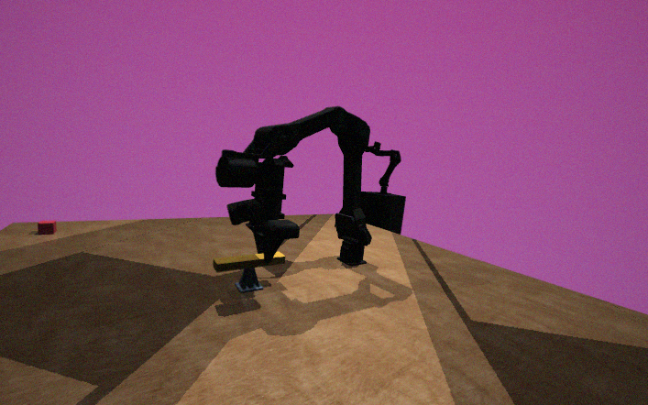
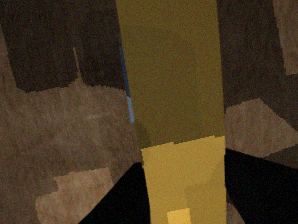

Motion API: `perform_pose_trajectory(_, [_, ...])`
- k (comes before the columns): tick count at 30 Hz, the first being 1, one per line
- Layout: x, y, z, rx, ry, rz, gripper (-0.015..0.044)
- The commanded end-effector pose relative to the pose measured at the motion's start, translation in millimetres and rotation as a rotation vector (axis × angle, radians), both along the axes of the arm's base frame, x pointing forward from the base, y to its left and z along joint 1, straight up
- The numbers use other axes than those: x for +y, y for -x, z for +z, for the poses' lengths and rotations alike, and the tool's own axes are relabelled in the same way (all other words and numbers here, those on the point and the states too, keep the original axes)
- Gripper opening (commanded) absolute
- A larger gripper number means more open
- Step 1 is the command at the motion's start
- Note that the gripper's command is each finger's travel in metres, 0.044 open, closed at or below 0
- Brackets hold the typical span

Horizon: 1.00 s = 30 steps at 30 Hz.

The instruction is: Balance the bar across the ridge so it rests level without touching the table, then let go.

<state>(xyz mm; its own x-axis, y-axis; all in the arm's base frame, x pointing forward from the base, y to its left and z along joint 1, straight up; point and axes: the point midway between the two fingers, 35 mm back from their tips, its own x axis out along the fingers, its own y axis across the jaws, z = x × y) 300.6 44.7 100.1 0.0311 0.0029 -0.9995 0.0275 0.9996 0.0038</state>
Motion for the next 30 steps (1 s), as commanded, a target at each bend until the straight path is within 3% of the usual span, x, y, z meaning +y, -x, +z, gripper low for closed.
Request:
perform_pose_trajectory(1, [0.0,0.0,0.0,0.0,0.0,0.0,0.0])
perform_pose_trajectory(20, [0.0,0.0,0.0,0.0,0.0,0.0,0.0])
perform_pose_trajectory(26, [0.0,0.0,0.0,0.0,0.0,0.0,0.0157])
perform_pose_trajectory(30, [0.0,0.0,0.0,0.0,0.0,0.0,0.0167])
